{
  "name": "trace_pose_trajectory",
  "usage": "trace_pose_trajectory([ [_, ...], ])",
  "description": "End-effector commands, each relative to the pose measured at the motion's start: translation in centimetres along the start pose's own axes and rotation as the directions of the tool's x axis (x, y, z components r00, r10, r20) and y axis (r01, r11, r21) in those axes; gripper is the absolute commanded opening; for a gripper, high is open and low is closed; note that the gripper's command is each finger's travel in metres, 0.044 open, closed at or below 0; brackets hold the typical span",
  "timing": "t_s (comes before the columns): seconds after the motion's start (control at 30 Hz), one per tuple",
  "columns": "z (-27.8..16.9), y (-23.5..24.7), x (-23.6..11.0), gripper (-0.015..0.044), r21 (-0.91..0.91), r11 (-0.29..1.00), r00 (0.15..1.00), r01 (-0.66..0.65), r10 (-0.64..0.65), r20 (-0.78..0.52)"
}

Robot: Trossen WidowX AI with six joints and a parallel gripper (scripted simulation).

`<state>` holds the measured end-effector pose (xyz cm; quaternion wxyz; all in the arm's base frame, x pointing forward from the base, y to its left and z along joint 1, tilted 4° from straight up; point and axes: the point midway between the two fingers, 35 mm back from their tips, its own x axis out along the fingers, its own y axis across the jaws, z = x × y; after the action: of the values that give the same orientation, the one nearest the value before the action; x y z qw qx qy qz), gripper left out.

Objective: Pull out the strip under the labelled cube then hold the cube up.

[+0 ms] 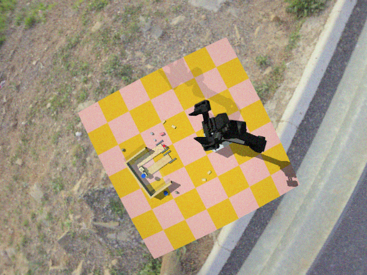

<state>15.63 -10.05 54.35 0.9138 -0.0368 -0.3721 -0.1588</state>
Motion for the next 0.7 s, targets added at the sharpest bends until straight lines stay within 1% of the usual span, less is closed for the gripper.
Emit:
trace_pose_trajectory([
  [0.0,-6.9,-1.0,0.4,0.04,0.069,0.997,0.984,0.041,-0.028,-0.176],
  [0.17,-15.5,-0.2,-0.5,0.04,0.117,0.991,0.915,0.069,-0.016,-0.403],
  [0.33,-23.7,2.1,-3.3,0.04,0.127,0.99,0.786,0.06,0.031,-0.617],
  [0.5,-30.7,5.3,-7.9,0.04,0.118,0.993,0.6,0.003,0.092,-0.794],
  [0.67,-36.0,8.6,-14.1,0.04,0.107,0.988,0.371,-0.107,0.139,-0.918],
])
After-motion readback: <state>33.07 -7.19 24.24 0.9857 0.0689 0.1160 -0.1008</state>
